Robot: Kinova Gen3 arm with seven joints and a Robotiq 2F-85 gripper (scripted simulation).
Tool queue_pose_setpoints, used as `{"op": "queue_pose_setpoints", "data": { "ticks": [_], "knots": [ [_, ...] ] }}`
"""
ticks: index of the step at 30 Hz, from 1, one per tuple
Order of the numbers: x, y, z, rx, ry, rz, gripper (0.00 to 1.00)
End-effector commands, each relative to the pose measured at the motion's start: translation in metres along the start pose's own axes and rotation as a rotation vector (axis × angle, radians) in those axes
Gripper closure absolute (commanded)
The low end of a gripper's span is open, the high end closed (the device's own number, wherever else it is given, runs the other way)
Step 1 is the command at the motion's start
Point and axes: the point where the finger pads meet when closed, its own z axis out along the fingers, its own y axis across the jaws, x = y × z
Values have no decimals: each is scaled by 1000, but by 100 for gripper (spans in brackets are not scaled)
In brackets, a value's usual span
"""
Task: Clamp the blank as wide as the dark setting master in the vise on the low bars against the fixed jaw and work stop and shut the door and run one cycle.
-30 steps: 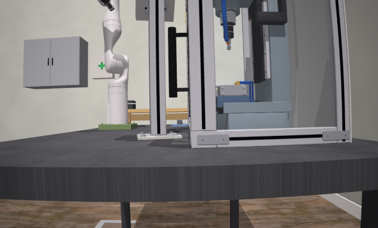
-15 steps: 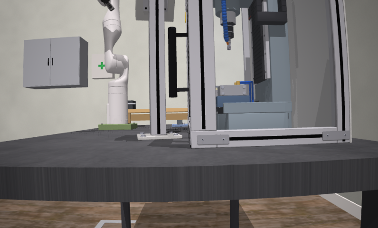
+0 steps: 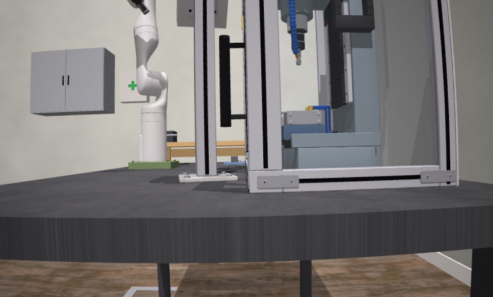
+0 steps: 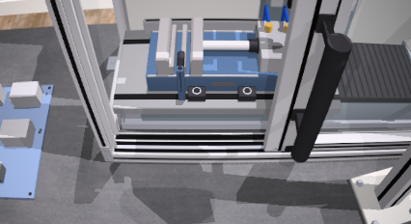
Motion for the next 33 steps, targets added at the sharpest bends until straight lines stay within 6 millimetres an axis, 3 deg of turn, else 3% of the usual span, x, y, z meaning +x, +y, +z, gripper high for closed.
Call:
{"op": "queue_pose_setpoints", "data": {
  "ticks": [1, 28, 33],
  "knots": [
    [0, 0, 0, -1, 0, 0, 90],
    [0, 0, 0, -1, 0, 0, 90],
    [14, -38, 30, -2, -230, 4, 90]
  ]
}}
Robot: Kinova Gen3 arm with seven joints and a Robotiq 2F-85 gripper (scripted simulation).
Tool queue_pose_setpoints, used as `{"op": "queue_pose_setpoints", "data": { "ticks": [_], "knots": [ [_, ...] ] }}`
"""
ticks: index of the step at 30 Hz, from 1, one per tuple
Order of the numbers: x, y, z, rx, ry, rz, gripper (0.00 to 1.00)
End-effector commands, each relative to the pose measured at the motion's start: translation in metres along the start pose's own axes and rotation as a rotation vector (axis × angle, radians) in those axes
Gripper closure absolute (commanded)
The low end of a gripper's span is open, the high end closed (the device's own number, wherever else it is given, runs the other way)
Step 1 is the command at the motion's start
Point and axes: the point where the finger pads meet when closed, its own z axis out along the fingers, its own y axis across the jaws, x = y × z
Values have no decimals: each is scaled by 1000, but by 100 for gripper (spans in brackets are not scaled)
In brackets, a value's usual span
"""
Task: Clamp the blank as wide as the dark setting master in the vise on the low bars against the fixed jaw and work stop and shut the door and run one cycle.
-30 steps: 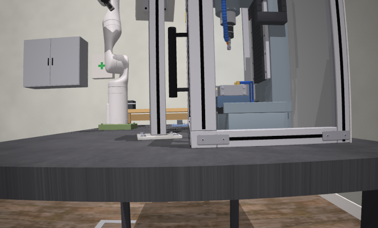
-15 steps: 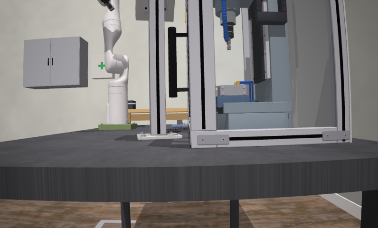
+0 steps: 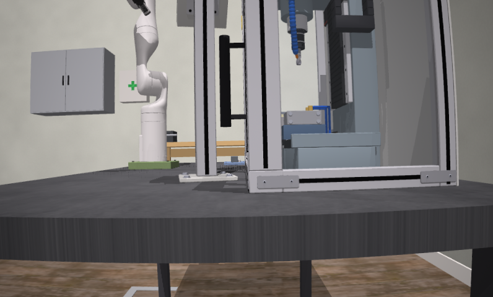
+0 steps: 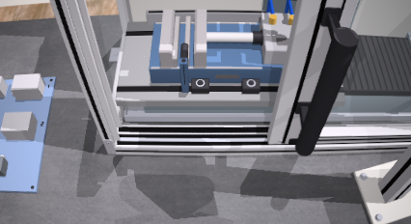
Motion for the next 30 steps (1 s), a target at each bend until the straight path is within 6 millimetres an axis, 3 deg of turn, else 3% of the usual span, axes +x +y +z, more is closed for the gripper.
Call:
{"op": "queue_pose_setpoints", "data": {
  "ticks": [1, 12, 17, 29, 30],
  "knots": [
    [13, -33, 26, -4, -205, 5, 90],
    [13, -33, 26, -4, -205, 5, 90],
    [27, -70, 55, -4, -427, 9, 90],
    [27, -70, 55, -4, -427, 9, 90],
    [30, -78, 61, -4, -457, 10, 90]
  ]
}}
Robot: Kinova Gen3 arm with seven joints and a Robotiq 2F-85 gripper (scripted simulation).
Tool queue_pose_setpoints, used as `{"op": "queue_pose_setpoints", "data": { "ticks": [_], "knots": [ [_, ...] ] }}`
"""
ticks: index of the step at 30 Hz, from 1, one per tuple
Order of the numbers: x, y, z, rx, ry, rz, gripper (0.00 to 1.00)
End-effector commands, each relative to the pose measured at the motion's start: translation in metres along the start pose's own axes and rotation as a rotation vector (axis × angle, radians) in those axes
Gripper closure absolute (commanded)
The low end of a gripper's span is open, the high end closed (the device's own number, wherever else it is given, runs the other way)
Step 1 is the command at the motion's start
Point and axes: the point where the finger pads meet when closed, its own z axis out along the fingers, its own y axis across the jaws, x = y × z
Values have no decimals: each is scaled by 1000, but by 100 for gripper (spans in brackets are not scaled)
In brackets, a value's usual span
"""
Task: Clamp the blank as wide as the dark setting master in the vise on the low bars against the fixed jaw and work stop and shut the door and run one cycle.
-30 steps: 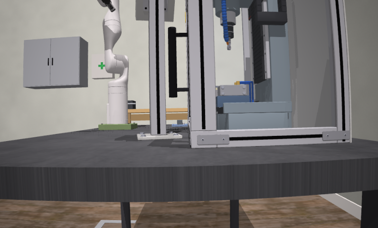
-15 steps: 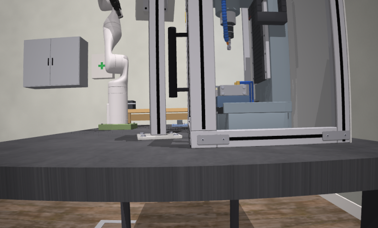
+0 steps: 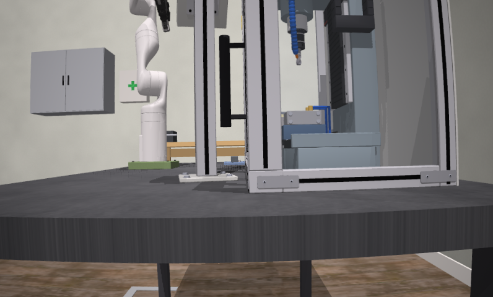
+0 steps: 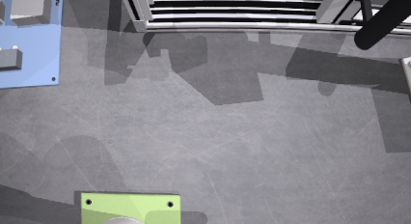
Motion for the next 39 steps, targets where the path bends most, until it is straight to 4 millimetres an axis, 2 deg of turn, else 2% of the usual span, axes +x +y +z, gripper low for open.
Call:
{"op": "queue_pose_setpoints", "data": {
  "ticks": [1, 4, 16, 21, 33, 38, 39],
  "knots": [
    [10, -15, 8, -1, -60, 1, 90],
    [25, -38, 21, -2, -151, 4, 90],
    [25, -38, 21, -2, -151, 4, 90],
    [50, -76, 41, -2, -151, 4, 90],
    [50, -76, 41, -2, -151, 4, 90],
    [76, -113, 62, -1, -151, 4, 90],
    [76, -113, 62, -1, -151, 4, 90]
  ]
}}
